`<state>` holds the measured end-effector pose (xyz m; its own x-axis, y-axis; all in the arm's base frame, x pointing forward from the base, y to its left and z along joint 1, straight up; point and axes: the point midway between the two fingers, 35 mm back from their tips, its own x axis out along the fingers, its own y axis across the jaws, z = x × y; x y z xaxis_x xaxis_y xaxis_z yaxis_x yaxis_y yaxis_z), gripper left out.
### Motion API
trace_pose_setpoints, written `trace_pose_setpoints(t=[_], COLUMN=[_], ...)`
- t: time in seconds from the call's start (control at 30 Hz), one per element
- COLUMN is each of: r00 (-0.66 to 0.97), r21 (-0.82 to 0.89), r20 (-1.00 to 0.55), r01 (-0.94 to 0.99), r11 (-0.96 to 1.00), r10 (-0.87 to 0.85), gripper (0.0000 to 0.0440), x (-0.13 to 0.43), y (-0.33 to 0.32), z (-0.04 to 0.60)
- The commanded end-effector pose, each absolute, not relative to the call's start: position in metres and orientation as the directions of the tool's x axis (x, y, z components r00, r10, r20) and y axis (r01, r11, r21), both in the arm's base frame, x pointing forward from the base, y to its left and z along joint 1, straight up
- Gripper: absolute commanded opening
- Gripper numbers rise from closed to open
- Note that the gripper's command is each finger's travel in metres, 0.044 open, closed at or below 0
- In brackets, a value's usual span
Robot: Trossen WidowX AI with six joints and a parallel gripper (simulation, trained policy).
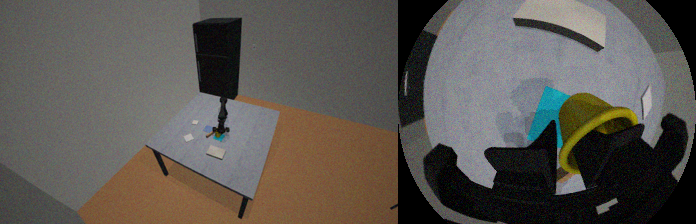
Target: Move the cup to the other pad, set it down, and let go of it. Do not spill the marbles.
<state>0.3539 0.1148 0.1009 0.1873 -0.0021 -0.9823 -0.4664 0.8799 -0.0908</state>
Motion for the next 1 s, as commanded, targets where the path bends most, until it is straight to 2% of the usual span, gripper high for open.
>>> trace_pose_setpoints(t=[0.0,0.23,0.5,0.67,0.87,0.97], r00=[0.176,0.168,0.178,0.219,0.261,0.262], r21=[-0.095,-0.099,-0.096,-0.08,-0.069,-0.056], r20=[-0.984,-0.985,-0.984,-0.976,-0.964,-0.964], r01=[-0.455,-0.439,-0.417,-0.398,-0.399,-0.4], r11=[0.885,0.893,0.904,0.914,0.914,0.915], r10=[-0.014,-0.026,-0.022,0.01,0.042,0.055], gripper=[0.0003,0.002,0.0074,0.0158,0.0143,0.0154], x=[0.35,0.343,0.343,0.35,0.353,0.349], y=[0.117,0.117,0.113,0.115,0.116,0.116], z=[0.088,0.071,0.063,0.072,0.086,0.092])
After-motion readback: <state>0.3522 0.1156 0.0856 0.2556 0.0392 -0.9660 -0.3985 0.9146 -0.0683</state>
